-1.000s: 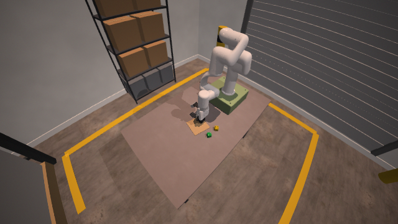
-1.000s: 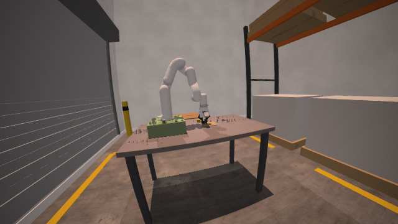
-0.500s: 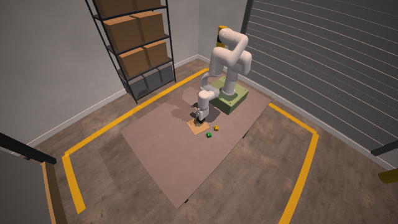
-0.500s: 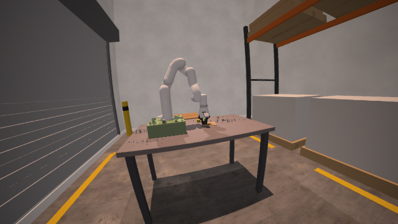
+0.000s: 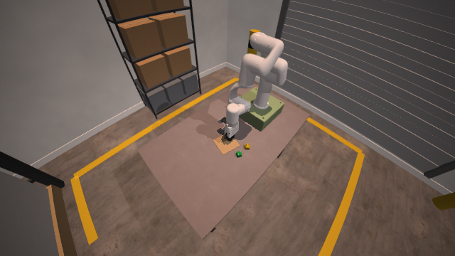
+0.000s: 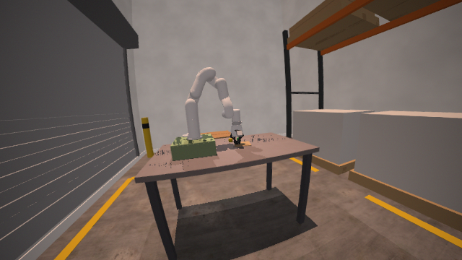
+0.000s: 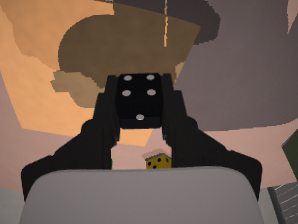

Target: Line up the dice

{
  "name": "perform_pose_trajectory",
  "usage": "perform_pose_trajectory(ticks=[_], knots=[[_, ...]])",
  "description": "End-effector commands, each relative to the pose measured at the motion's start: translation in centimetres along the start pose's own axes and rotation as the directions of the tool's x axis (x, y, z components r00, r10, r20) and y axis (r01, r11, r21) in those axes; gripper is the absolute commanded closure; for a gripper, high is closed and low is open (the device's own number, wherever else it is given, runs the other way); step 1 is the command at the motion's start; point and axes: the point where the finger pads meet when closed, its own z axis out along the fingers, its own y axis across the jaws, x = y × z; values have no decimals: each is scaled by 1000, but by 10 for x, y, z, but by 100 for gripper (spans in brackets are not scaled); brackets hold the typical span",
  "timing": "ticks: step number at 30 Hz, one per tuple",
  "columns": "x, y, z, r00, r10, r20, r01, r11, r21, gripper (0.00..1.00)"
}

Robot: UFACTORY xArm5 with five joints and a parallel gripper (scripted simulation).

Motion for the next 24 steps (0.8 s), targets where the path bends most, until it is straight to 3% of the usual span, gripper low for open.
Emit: perform_pose_trajectory(ticks=[1,22,24], knots=[[0,-1,-1,1000,0,0,0,1000,3,73],[0,-1,-1,1000,0,0,0,1000,3,73],[0,-1,-1,1000,0,0,0,1000,3,69]])
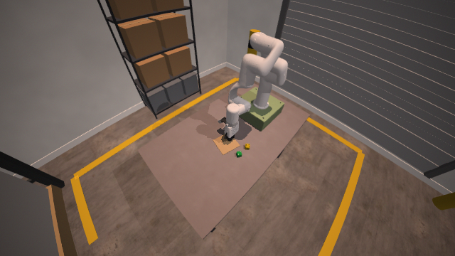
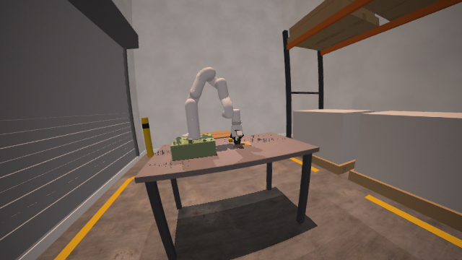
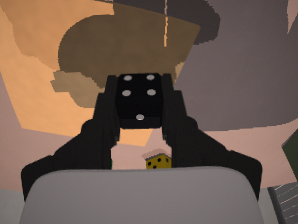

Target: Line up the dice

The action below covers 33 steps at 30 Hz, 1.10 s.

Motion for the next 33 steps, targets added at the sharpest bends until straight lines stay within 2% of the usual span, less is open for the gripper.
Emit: perform_pose_trajectory(ticks=[1,2,4,5,9,10,12,13,26,33], knots=[[0,-1,-1,1000,0,0,0,1000,3,69],[0,-1,-1,1000,0,0,0,1000,3,65],[0,-1,-1,1000,0,0,0,1000,3,65],[0,-1,-1,1000,0,0,0,1000,3,61],[0,-1,-1,1000,0,0,0,1000,3,61],[0,-1,-1,1000,0,0,0,1000,3,57],[0,-1,-1,1000,0,0,0,1000,3,57],[0,-1,-1,1000,0,0,0,1000,3,53],[0,-1,-1,1000,0,0,0,1000,3,53],[0,-1,-19,1000,0,0,0,1000,3,53]])
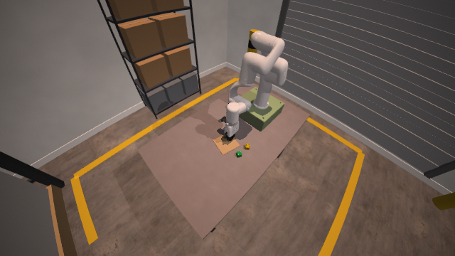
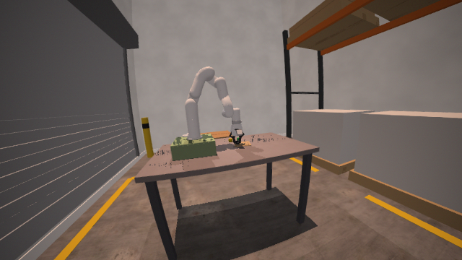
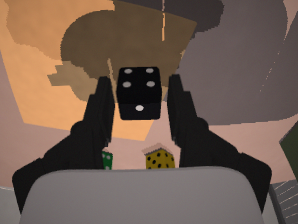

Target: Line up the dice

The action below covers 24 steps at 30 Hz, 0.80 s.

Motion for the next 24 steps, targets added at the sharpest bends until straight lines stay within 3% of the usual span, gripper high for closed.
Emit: perform_pose_trajectory(ticks=[1,7,9,15,22,23,24], knots=[[0,-1,-16,1000,0,0,0,1000,4,53],[0,-1,-48,1000,0,0,0,1000,4,53],[0,-1,-48,1000,0,0,0,1000,4,53],[0,-1,-74,1000,0,0,0,1000,4,53],[0,-1,-82,1000,0,0,0,1000,4,53],[0,-1,-82,1000,0,0,0,1000,4,0],[0,-1,-82,1000,0,0,0,1000,4,0]])
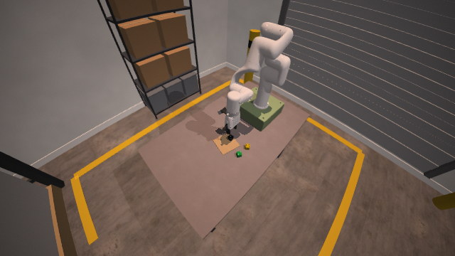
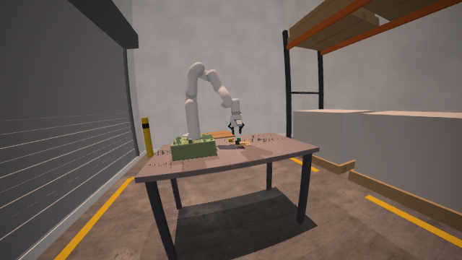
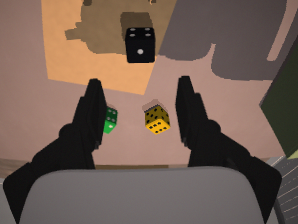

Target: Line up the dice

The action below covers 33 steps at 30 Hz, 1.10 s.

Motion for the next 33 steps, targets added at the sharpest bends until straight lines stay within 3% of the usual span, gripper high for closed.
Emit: perform_pose_trajectory(ticks=[1,21,26,33], knots=[[0,-1,-3,1000,0,0,0,1000,3,0],[0,-1,-3,1000,-3,0,3,1000,3,0],[-23,-17,-2,980,-197,-1,197,980,3,0],[-56,-36,-1,901,-435,-3,435,901,3,0]])
